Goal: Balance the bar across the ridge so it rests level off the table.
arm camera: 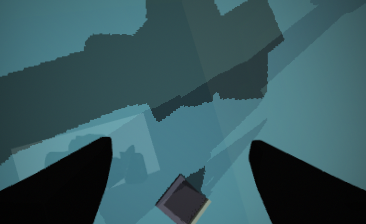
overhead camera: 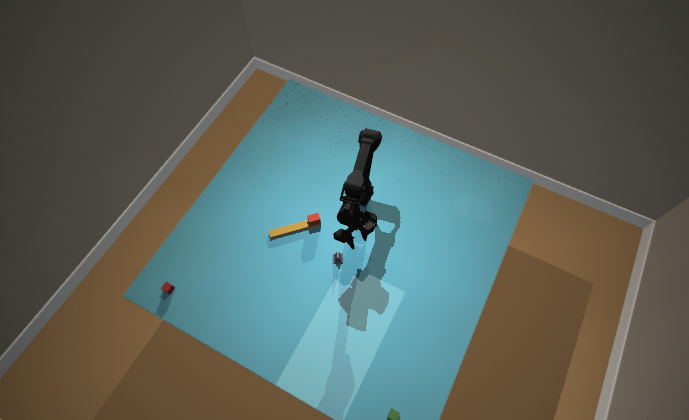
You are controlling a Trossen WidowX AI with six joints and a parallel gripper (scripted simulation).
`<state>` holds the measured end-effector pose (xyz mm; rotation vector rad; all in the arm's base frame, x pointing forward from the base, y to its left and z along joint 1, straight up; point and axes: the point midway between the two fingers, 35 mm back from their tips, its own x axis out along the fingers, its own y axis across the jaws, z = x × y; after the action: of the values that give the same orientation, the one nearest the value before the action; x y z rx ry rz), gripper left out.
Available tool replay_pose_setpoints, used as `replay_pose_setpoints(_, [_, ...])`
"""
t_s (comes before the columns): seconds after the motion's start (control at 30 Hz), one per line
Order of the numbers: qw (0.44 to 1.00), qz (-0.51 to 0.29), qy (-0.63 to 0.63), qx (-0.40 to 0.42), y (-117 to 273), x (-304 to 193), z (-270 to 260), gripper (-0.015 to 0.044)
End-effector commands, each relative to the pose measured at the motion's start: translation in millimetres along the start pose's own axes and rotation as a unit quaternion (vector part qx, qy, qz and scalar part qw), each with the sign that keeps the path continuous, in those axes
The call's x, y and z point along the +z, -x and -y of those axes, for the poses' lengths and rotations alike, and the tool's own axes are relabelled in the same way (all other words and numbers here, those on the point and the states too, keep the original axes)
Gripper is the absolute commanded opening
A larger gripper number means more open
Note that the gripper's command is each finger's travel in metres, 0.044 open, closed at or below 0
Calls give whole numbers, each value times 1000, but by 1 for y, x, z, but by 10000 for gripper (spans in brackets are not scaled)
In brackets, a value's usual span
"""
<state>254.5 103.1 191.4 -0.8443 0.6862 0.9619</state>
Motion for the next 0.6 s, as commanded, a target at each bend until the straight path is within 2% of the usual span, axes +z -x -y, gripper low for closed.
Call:
replay_pose_setpoints(0.0, [998, -25, -64, -8, 3, -13, 14, 315])
replay_pose_setpoints(0.27, [974, -77, -210, -25, 9, -45, 42, 315])
replay_pose_setpoints(0.57, [921, -129, -365, -50, 20, -85, 66, 315])
